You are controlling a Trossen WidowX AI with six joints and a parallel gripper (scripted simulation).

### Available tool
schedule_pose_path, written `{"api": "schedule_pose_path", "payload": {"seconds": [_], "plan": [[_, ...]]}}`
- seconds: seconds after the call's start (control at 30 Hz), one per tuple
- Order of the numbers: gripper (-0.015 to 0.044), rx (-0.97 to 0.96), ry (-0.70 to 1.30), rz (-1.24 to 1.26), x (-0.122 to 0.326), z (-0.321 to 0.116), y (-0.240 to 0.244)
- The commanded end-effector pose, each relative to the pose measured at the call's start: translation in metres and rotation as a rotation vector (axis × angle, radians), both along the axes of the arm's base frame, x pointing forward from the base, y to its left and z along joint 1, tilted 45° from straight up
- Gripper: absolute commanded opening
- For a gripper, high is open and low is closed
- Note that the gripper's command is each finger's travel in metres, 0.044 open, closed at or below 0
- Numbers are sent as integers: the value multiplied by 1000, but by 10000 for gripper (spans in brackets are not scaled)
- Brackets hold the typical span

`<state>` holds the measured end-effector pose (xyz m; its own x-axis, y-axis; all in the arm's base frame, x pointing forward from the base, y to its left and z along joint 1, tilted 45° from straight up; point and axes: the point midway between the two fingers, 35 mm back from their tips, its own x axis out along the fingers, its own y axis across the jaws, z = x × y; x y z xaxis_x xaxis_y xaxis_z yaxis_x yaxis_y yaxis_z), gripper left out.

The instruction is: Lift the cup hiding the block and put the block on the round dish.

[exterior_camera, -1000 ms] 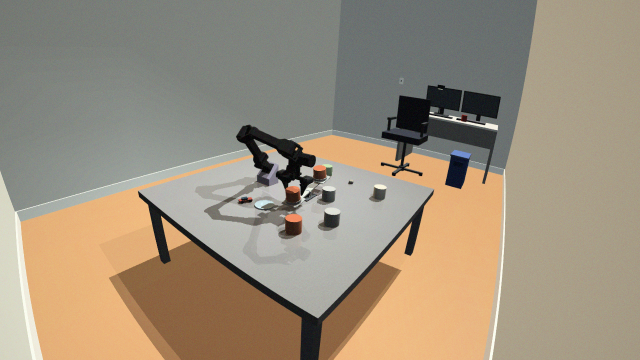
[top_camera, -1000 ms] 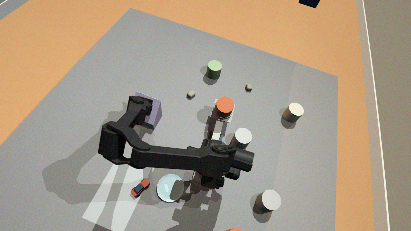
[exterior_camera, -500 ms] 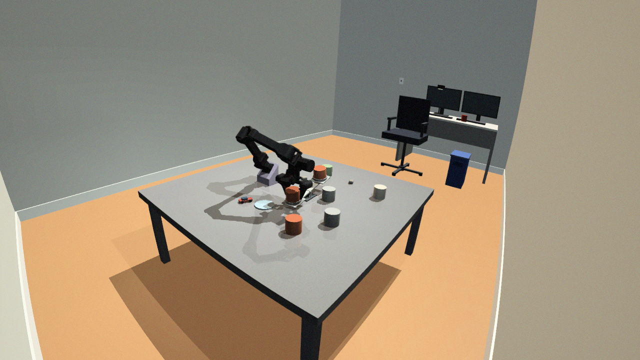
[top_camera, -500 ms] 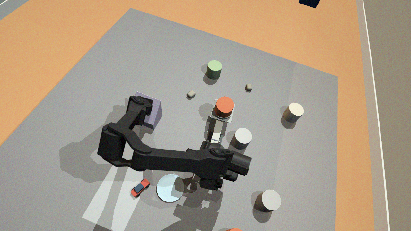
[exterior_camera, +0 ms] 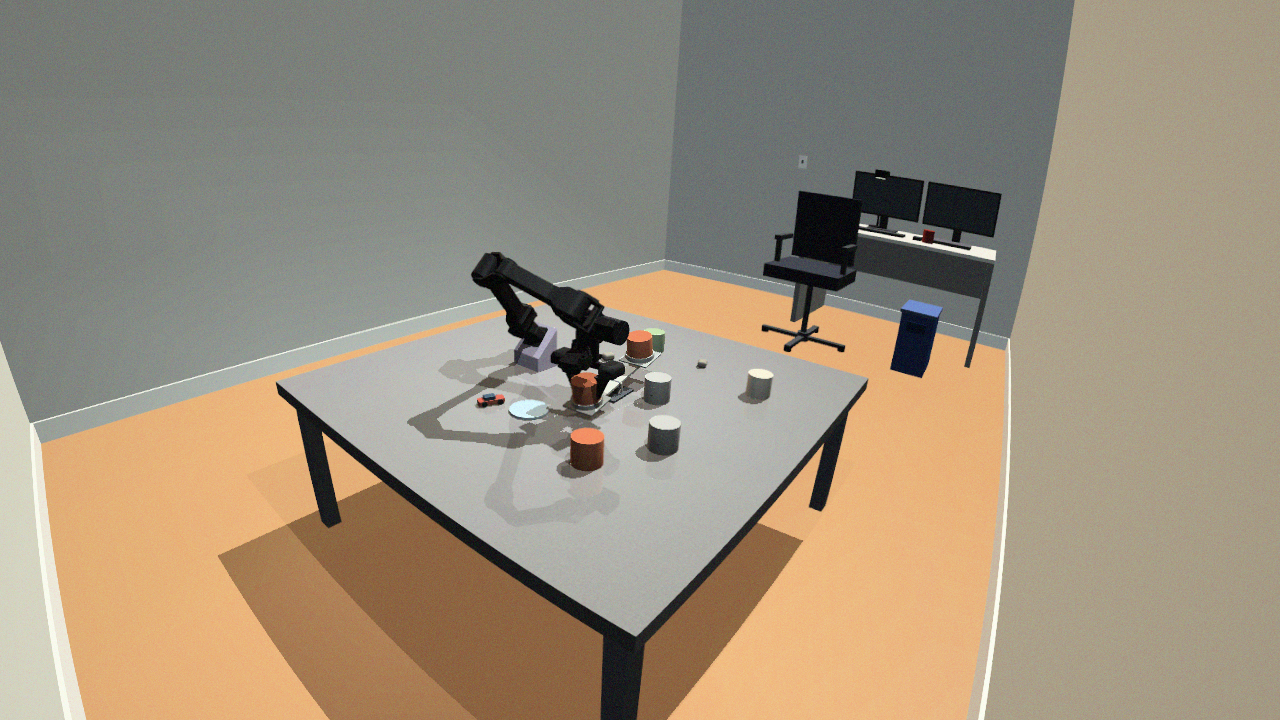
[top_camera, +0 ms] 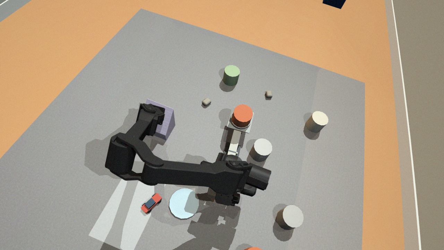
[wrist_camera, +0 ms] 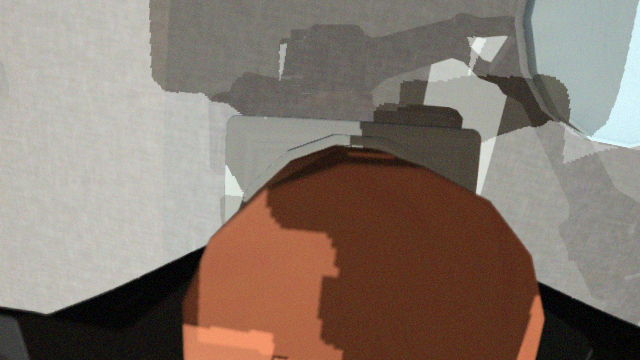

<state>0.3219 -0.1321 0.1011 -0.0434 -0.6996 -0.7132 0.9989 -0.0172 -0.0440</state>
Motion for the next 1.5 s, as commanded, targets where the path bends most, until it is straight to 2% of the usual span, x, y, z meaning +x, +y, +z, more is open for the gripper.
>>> {"api": "schedule_pose_path", "payload": {"seconds": [0.0,0.03,0.43,1.47], "plan": [[313,-3,10,3,-2,-1,-1],[307,-3,10,3,-2,-1,-1],[0,-1,15,14,1,6,7],[0,4,35,53,8,33,36]]}}
